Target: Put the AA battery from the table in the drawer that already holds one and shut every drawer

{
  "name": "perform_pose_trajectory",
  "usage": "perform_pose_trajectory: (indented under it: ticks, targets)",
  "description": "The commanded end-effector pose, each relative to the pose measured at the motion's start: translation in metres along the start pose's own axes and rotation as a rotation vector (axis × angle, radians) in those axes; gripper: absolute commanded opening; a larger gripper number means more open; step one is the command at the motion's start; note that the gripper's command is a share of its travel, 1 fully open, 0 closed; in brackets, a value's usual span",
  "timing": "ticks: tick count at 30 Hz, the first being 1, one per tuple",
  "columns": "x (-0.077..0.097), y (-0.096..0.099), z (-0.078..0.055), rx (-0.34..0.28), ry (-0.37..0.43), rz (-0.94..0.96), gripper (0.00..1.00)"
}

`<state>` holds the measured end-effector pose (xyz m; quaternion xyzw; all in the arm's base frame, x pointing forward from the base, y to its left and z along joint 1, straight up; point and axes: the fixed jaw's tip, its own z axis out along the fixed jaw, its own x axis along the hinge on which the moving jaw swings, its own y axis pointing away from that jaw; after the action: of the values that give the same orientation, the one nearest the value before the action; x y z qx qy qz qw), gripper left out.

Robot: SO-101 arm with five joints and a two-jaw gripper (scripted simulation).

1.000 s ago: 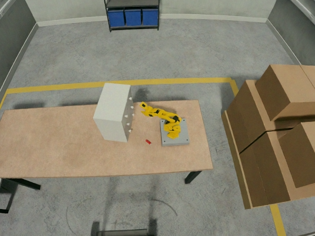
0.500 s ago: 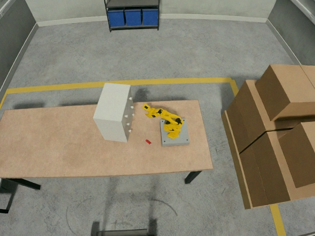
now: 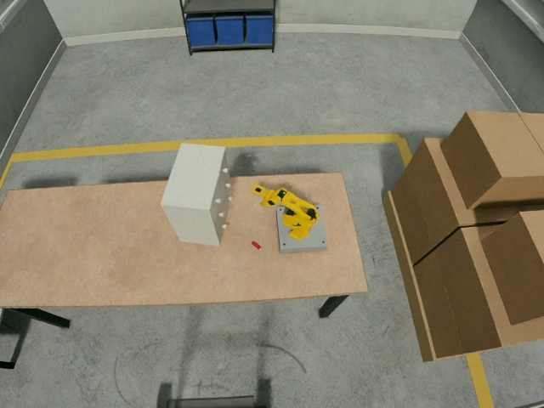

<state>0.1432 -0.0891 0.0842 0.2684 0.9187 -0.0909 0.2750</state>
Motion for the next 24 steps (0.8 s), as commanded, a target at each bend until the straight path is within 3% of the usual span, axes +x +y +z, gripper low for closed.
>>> perform_pose_trajectory:
  ticks: [1,3,18,24]
  targets:
    - [0.011,-0.002,-0.004,0.005,0.04,0.002,0.21]
    - [0.018,-0.001,-0.007,0.004,0.069,0.001,0.21]
    - [0.018,-0.001,-0.007,0.004,0.069,0.001,0.21]
    - [-0.013,0.025,-0.01,-0.083,-0.113,-0.11,0.21]
